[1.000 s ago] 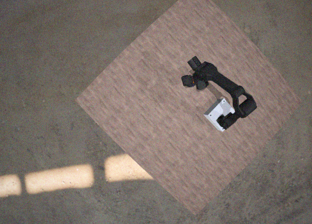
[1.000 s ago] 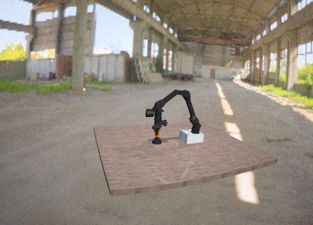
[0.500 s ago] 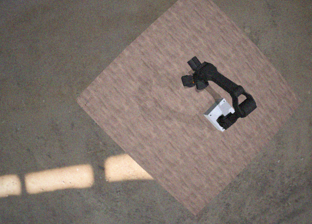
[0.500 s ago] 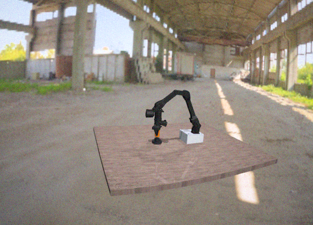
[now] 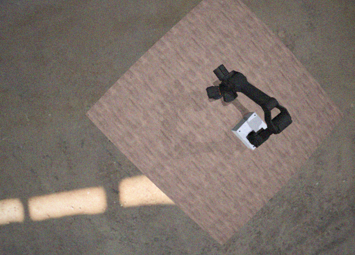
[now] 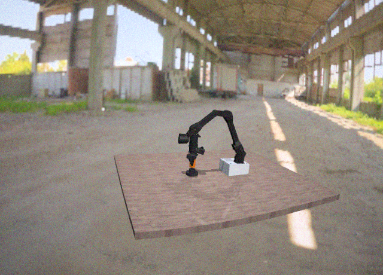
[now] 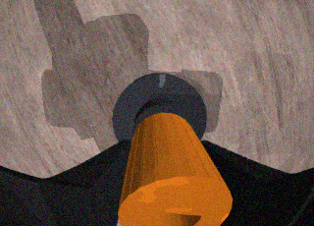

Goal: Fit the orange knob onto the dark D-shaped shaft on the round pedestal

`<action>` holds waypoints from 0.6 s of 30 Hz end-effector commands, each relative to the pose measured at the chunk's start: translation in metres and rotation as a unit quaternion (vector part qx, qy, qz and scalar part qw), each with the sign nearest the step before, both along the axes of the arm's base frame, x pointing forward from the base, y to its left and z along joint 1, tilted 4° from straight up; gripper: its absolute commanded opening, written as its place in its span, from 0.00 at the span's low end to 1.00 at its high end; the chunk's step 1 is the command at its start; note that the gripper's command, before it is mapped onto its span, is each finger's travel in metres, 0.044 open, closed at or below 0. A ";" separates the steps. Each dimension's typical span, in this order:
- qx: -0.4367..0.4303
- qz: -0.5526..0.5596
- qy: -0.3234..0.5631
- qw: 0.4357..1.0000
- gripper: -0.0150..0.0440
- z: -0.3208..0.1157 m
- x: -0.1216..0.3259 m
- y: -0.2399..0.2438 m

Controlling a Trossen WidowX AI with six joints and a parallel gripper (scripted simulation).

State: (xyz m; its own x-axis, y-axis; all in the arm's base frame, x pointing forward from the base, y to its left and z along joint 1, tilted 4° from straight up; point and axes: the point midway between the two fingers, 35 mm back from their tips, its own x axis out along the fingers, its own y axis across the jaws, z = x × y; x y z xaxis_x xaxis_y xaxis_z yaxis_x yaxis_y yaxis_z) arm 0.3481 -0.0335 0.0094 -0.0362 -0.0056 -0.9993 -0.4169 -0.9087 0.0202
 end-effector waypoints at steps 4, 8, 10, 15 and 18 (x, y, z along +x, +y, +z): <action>-0.001 0.001 0.000 1.000 0.25 -0.001 -0.001 0.000; -0.002 -0.017 0.000 1.000 0.25 -0.001 0.000 0.000; -0.002 -0.024 0.000 1.000 0.25 -0.001 0.000 0.000; -0.003 -0.040 0.000 0.999 0.25 -0.004 0.001 -0.001; -0.003 -0.042 0.000 0.999 0.25 -0.006 0.001 0.000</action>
State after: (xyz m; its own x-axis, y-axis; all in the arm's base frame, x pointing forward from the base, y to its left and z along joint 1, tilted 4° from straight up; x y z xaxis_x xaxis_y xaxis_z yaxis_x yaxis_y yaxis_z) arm 0.3489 -0.0334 0.0065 -0.0359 -0.0050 -0.9993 -0.4837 -0.8750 0.0217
